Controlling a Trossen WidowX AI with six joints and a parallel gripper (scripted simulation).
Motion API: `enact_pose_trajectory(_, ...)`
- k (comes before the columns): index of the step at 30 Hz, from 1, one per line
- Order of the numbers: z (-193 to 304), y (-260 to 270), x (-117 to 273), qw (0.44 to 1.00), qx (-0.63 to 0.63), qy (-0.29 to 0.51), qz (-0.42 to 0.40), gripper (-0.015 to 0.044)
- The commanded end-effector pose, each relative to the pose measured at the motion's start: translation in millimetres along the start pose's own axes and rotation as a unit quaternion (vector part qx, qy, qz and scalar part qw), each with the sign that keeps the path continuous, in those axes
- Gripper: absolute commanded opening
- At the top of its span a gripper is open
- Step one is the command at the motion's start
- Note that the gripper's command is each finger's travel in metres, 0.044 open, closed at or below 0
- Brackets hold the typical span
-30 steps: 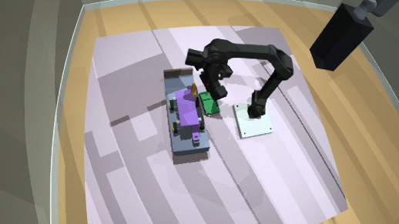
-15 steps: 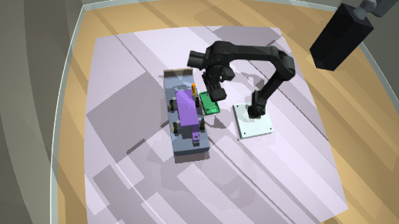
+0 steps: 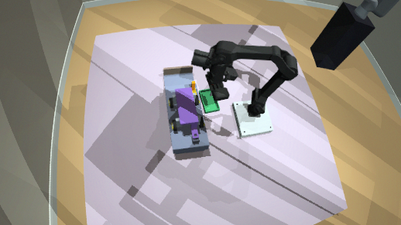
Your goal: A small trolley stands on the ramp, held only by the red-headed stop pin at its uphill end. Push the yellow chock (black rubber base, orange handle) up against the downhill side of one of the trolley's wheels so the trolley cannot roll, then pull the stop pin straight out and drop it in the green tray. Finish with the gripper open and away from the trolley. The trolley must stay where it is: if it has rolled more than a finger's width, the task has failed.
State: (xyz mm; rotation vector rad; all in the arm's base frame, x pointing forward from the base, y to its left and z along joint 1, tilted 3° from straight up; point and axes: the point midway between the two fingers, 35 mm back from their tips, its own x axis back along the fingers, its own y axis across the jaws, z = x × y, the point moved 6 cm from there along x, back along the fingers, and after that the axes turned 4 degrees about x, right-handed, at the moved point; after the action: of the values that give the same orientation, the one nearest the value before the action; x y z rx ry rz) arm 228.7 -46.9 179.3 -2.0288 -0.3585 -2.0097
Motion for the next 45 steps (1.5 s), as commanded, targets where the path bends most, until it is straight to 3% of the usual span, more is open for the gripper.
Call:
enact_pose_trajectory(1,-1,3,-16,0.999,-0.001,-0.001,0.052,0.0)
enact_pose_trajectory(24,-1,-17,-64,0.998,-0.002,0.001,0.063,0.0)
enact_pose_trajectory(31,-1,-13,-63,0.998,-0.002,0.001,0.063,0.0184)
enact_pose_trajectory(45,-2,-6,-66,0.998,-0.002,0.0,0.062,0.019)
